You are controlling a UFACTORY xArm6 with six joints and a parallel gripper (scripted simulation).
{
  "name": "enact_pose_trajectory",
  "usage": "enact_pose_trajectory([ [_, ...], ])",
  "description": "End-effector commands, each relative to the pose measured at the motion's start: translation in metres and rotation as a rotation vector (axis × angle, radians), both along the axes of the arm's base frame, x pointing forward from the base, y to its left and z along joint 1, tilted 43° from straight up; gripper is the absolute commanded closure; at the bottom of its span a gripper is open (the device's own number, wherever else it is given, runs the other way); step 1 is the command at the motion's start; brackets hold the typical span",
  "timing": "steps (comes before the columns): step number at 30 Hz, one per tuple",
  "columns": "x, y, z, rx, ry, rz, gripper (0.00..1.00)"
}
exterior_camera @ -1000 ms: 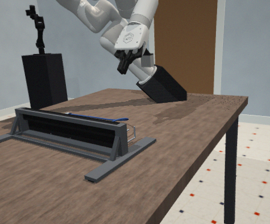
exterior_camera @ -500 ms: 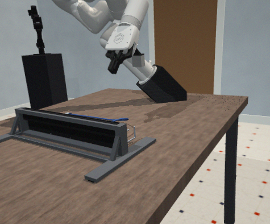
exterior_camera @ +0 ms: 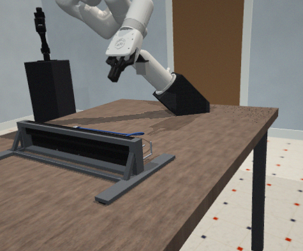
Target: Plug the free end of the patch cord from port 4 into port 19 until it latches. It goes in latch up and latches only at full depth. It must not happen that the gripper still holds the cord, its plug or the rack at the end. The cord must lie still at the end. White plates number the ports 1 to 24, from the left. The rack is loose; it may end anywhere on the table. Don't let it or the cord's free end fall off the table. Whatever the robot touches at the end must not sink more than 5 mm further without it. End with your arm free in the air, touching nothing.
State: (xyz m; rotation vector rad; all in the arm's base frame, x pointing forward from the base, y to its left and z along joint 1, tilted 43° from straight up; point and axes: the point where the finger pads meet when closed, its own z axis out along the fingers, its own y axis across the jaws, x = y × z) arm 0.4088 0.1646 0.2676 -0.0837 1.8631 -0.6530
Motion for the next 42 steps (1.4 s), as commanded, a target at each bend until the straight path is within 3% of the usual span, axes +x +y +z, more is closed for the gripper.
enact_pose_trajectory([
  [1, -0.002, -0.005, 0.005, 0.003, 0.0, 0.004, 1.0],
  [9, 0.001, -0.007, 0.004, 0.003, 0.0, 0.004, 1.0],
  [16, 0.032, -0.02, -0.004, 0.003, 0.0, 0.004, 1.0],
  [18, 0.032, -0.02, -0.004, 0.003, 0.0, 0.004, 1.0],
  [23, 0.068, -0.036, -0.014, 0.003, 0.0, 0.004, 1.0],
  [33, 0.117, -0.057, -0.028, 0.003, 0.0, 0.004, 1.0],
  [42, 0.122, -0.06, -0.029, 0.003, 0.0, 0.004, 1.0],
])
